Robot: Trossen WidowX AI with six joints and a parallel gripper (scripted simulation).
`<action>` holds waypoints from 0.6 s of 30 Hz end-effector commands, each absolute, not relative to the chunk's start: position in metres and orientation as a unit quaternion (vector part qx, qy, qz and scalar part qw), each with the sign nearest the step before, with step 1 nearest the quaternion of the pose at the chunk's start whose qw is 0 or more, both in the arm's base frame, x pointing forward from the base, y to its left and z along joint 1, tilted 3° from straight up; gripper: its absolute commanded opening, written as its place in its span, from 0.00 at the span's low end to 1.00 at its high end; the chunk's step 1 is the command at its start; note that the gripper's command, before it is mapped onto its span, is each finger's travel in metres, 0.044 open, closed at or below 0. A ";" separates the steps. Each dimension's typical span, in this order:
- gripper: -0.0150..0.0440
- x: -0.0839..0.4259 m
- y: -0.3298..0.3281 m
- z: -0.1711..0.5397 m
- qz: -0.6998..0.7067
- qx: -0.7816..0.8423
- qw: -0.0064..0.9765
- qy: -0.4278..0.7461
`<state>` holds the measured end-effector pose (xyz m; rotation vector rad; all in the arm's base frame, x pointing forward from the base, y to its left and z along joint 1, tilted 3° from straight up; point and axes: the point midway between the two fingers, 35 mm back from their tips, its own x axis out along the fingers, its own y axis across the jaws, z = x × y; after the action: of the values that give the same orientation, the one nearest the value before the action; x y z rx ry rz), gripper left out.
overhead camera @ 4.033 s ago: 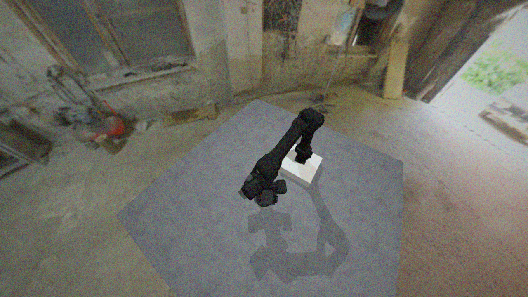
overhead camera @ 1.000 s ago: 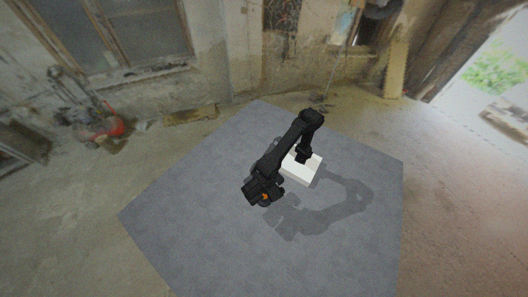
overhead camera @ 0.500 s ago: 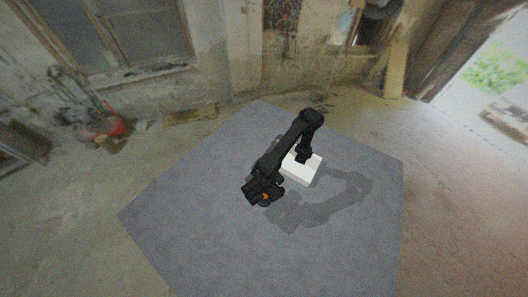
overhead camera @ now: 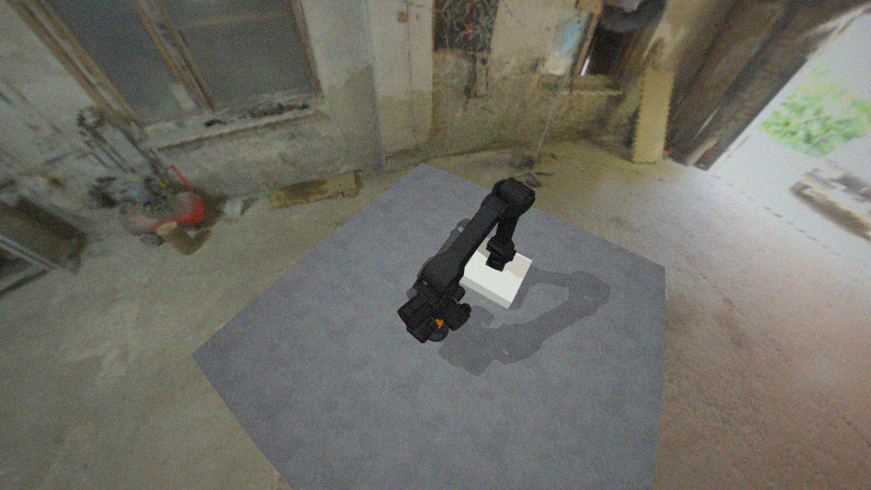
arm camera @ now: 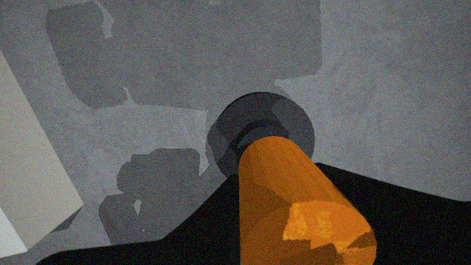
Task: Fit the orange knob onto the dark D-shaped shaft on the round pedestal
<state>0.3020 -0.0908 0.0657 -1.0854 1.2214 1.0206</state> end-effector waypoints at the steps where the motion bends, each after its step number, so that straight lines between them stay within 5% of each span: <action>1: 0.25 0.303 -0.091 0.065 0.436 -0.464 0.570 0.518; 18: 0.25 0.303 -0.091 0.070 0.450 -0.480 0.558 0.506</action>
<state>0.3020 -0.0909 0.0681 -1.1055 1.2113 1.0391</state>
